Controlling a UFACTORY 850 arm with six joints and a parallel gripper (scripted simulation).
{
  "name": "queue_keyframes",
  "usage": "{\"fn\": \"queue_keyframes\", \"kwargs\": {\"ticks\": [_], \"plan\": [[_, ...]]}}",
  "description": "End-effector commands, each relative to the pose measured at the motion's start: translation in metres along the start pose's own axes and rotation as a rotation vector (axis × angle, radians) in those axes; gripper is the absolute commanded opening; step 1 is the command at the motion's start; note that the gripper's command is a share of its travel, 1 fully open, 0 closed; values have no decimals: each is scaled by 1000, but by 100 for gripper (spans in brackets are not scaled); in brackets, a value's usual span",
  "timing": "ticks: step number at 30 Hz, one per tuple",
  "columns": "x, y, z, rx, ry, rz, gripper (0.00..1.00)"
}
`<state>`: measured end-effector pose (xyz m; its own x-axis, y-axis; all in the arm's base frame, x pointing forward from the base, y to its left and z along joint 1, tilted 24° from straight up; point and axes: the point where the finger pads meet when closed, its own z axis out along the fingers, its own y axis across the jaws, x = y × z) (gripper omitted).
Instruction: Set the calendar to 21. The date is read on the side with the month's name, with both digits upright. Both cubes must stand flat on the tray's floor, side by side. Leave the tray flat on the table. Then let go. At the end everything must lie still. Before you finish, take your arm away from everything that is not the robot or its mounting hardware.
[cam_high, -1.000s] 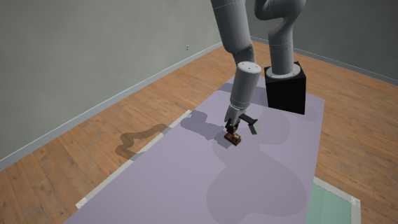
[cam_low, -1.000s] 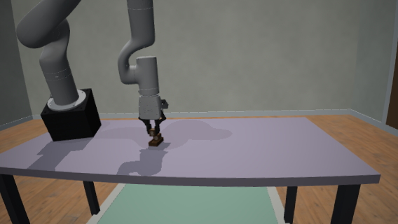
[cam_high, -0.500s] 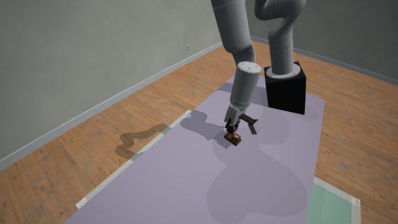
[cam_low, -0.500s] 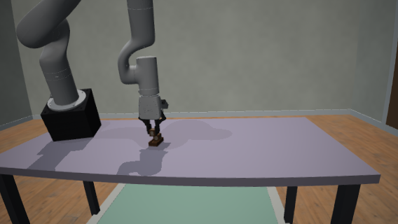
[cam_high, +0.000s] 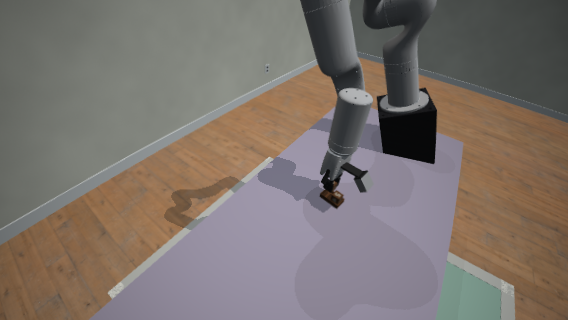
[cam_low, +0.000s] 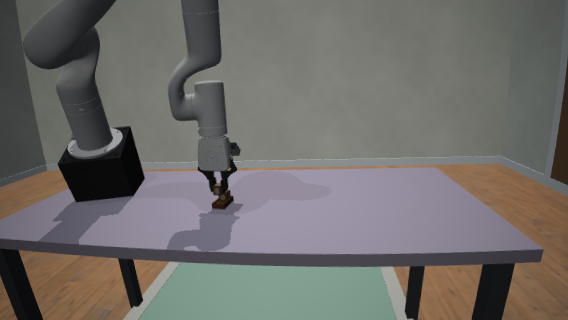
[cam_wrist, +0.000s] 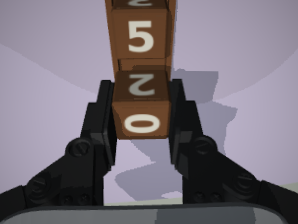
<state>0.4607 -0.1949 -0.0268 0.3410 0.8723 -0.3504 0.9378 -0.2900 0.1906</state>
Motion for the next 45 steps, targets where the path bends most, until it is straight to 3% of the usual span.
{"fn": "queue_keyframes", "kwargs": {"ticks": [1,45], "plan": [[0,1,1,-1,0,0,27],[0,1,23,-1,0,0,27]]}}
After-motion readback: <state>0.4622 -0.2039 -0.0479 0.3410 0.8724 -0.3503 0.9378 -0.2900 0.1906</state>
